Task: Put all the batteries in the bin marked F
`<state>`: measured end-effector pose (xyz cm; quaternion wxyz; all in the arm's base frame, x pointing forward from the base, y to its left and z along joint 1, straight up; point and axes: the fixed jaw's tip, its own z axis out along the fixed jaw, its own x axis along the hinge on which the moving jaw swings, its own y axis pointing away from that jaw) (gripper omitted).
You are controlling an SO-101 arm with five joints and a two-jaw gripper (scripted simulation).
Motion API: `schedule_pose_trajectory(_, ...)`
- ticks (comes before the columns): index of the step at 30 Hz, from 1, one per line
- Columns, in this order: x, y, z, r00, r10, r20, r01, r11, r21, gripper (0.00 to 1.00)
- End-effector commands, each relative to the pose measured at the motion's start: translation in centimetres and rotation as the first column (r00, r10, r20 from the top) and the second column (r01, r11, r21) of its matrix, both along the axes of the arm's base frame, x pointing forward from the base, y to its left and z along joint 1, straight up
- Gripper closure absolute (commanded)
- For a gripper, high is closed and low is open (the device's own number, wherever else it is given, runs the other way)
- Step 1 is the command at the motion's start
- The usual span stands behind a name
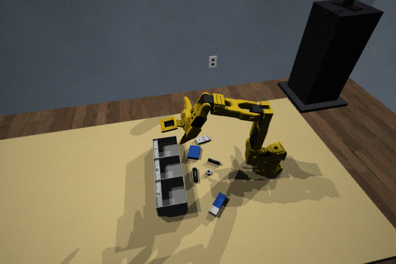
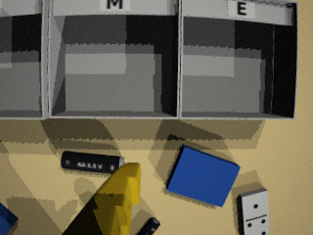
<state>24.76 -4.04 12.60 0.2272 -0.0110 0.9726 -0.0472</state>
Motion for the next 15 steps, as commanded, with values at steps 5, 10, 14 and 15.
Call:
schedule_pose_trajectory(5,0.5,-0.4,1.0,0.998,-0.002,0.056,0.003,1.0,-0.015,0.0)
schedule_pose_trajectory(10,1.2,-0.9,1.1,0.997,-0.002,0.076,0.004,1.0,-0.027,0.0)
schedule_pose_trajectory(14,2.5,-1.9,1.2,0.993,0.0,0.116,0.006,0.999,-0.052,0.0)
schedule_pose_trajectory(15,2.9,-2.2,1.2,0.992,0.001,0.129,0.007,0.998,-0.061,0.0)
